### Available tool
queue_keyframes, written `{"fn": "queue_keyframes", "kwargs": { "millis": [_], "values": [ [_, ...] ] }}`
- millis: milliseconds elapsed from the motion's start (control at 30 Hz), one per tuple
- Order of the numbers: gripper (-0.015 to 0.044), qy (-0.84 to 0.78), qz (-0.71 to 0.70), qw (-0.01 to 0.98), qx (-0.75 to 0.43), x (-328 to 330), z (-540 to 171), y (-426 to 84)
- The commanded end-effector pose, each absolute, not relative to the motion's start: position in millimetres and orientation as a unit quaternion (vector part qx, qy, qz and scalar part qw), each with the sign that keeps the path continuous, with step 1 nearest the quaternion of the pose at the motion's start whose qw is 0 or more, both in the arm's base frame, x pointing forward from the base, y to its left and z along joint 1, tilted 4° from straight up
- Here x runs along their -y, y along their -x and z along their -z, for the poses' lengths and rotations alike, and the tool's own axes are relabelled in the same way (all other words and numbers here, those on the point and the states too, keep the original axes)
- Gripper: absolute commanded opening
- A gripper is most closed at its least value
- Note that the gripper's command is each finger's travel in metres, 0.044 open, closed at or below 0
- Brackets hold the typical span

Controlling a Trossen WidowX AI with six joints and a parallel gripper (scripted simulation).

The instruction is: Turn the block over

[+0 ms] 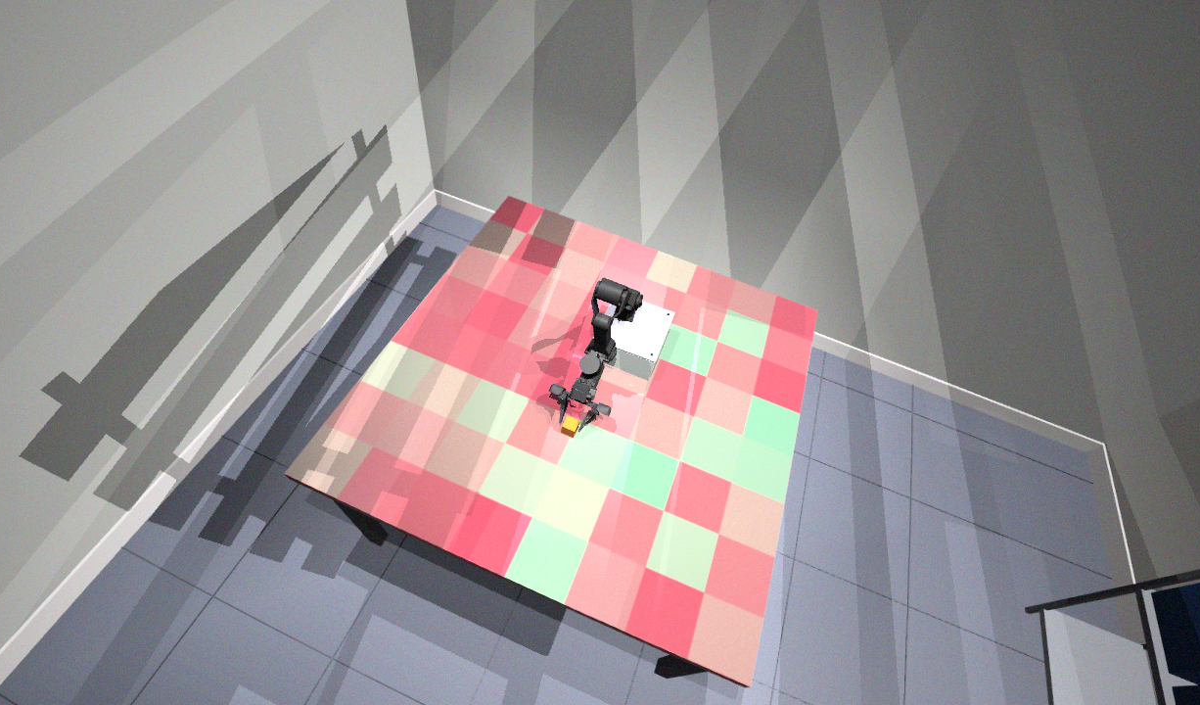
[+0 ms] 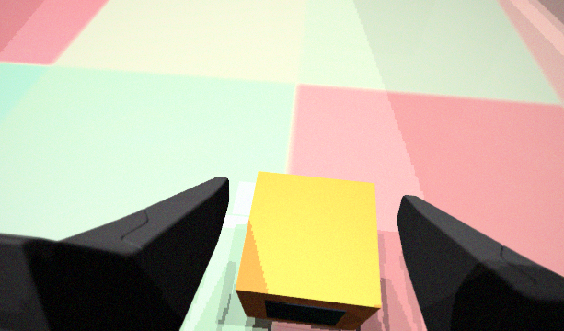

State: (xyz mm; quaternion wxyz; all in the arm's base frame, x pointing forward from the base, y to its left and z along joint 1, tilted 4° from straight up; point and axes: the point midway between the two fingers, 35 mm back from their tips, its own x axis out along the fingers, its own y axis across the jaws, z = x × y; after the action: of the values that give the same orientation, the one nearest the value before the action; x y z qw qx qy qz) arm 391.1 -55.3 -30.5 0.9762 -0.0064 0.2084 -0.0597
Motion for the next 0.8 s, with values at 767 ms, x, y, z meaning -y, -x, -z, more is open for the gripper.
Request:
{"fn": "queue_keyframes", "kwargs": {
  "millis": [767],
  "values": [
    [0.044,0.008,0.058,0.976,-0.209,54.9,30.9,-390.8]
  ]
}}
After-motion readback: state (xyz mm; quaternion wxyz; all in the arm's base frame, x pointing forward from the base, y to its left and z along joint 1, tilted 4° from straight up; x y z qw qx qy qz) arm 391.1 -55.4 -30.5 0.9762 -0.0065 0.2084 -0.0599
